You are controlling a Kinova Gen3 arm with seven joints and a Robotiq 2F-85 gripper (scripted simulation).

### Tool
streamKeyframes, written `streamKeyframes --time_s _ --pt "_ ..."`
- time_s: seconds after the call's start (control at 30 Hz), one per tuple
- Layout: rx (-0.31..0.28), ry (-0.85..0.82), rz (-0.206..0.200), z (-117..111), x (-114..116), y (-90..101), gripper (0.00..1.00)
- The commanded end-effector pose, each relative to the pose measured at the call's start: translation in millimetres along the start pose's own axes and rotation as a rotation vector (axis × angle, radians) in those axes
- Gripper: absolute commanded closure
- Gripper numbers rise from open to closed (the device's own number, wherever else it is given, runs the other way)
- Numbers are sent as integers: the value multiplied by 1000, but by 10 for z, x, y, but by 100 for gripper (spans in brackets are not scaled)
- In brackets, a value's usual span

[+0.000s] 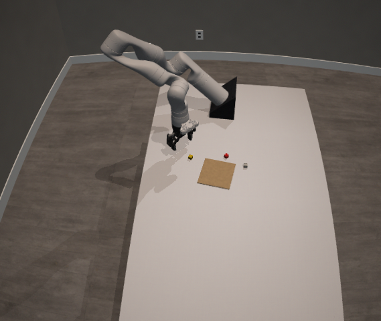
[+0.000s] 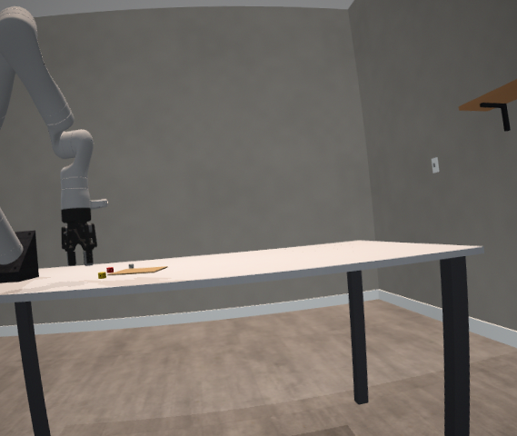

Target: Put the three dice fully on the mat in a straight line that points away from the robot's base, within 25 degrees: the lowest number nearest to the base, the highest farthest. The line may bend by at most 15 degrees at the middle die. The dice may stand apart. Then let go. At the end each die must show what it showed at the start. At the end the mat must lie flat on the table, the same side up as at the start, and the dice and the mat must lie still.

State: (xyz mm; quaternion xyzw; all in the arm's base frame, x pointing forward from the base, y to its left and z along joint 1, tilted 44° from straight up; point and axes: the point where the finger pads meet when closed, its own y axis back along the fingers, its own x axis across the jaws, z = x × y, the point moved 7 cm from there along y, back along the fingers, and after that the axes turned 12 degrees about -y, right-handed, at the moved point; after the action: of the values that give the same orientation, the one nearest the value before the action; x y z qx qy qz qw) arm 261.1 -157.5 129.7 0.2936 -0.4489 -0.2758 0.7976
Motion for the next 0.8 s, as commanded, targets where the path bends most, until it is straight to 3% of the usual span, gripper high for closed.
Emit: streamKeyframes --time_s 0.0,0.4,0.77 --pt "1 3 1 -19 -30 3 0" --pt "1 3 1 -198 -372 3 0" --pt "1 3 1 -562 -1065 3 0"
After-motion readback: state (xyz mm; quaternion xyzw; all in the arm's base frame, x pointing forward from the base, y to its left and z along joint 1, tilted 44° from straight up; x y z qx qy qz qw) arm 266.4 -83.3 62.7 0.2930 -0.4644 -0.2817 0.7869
